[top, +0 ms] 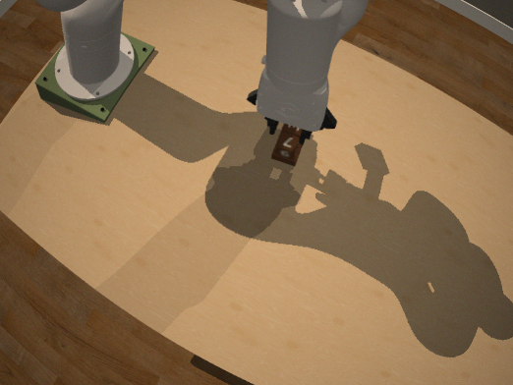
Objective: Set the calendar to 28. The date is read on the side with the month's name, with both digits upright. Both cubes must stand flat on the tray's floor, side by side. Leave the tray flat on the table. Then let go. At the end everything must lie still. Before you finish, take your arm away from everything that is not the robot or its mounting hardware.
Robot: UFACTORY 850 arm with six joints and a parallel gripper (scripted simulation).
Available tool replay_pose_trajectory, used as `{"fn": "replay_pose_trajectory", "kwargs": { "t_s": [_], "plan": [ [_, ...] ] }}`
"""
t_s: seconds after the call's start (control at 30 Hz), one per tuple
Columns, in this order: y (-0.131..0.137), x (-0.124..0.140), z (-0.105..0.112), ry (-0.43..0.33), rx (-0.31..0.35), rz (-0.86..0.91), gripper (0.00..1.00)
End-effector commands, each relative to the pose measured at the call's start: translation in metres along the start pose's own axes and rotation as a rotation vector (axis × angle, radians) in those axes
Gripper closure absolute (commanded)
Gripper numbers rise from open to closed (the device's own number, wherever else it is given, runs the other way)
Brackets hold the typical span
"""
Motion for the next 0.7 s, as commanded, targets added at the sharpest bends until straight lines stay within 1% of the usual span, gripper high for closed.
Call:
{"fn": "replay_pose_trajectory", "kwargs": {
  "t_s": [0.0, 0.37, 0.67],
  "plan": [
    [0.001, 0.001, -0.008, 0.005, 0.004, 0.000, 0.51],
    [0.001, 0.001, -0.019, 0.005, 0.004, 0.000, 0.51],
    [0.001, 0.001, -0.022, 0.005, 0.005, 0.000, 0.51]
  ]
}}
Point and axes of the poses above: the point where the finger pads meet when closed, its own z axis back along the fingers, its own y axis across the jaws, x = y × z, the point moved 4 cm from there along z, back along the fingers, and after that the axes turned 10 degrees about z, right-handed, at the moved point
